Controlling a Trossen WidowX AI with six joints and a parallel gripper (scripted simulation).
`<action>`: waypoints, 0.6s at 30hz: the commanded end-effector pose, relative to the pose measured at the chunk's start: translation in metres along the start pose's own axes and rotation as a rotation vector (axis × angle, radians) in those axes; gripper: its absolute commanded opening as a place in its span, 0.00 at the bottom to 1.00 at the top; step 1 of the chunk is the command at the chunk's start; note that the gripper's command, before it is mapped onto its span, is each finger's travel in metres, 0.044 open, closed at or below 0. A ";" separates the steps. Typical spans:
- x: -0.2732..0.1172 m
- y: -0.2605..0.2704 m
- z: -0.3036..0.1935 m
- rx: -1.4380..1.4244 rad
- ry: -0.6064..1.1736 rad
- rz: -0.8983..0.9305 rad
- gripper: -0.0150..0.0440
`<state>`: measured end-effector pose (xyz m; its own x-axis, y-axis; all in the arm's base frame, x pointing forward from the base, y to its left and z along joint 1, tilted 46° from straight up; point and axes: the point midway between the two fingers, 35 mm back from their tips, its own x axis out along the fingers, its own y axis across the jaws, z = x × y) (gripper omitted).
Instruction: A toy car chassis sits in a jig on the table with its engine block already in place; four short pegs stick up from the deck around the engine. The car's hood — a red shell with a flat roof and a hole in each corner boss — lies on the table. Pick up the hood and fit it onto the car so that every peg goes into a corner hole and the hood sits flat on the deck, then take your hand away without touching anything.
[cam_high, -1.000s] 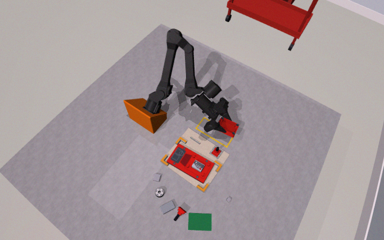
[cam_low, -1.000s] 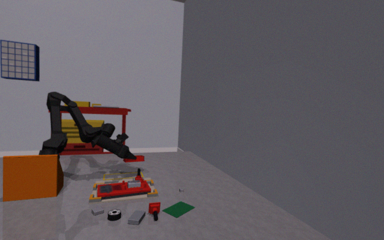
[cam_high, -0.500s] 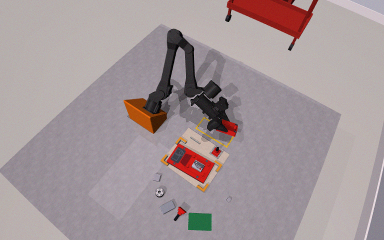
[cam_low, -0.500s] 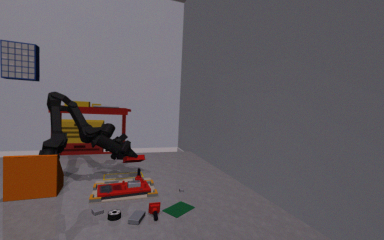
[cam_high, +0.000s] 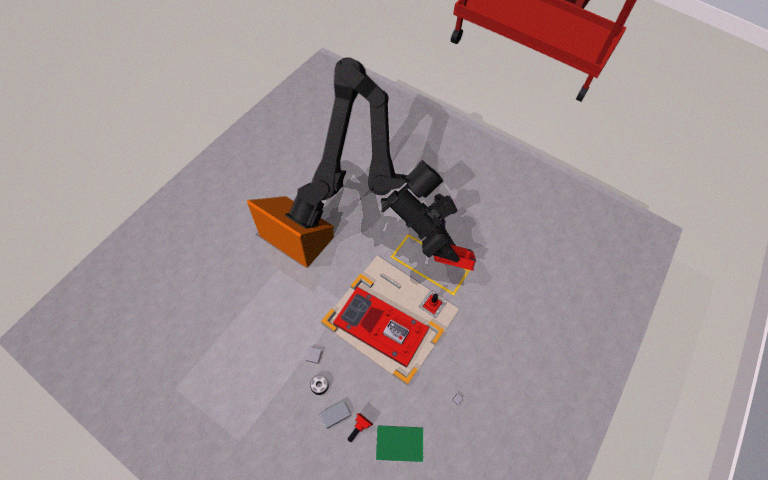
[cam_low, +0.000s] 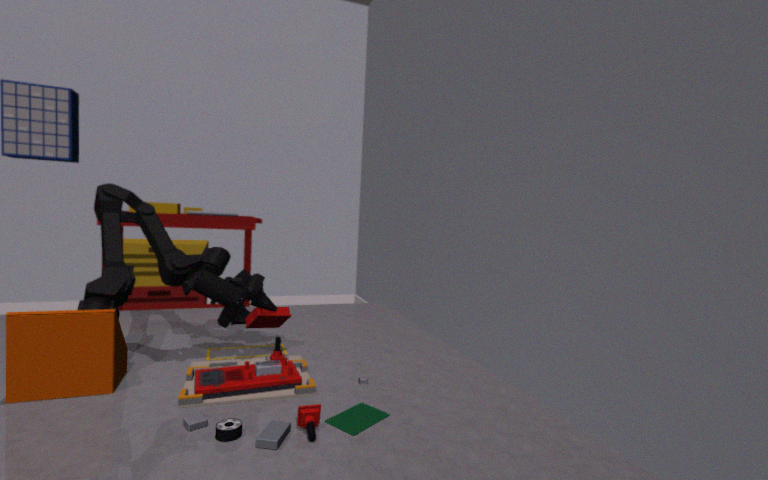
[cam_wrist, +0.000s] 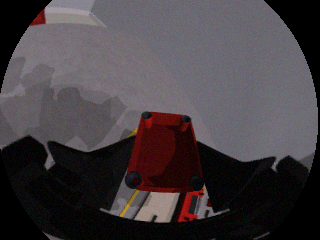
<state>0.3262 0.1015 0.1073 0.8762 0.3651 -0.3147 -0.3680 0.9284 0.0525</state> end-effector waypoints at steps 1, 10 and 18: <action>0.000 0.000 0.000 -0.102 -0.002 -0.001 0.25; 0.000 0.000 0.000 -0.299 -0.002 -0.001 0.25; 0.000 0.000 0.000 -0.472 -0.002 -0.001 0.25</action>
<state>0.3261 0.1015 0.1071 0.8761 0.3651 -0.3147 -0.4589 0.8316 -0.3128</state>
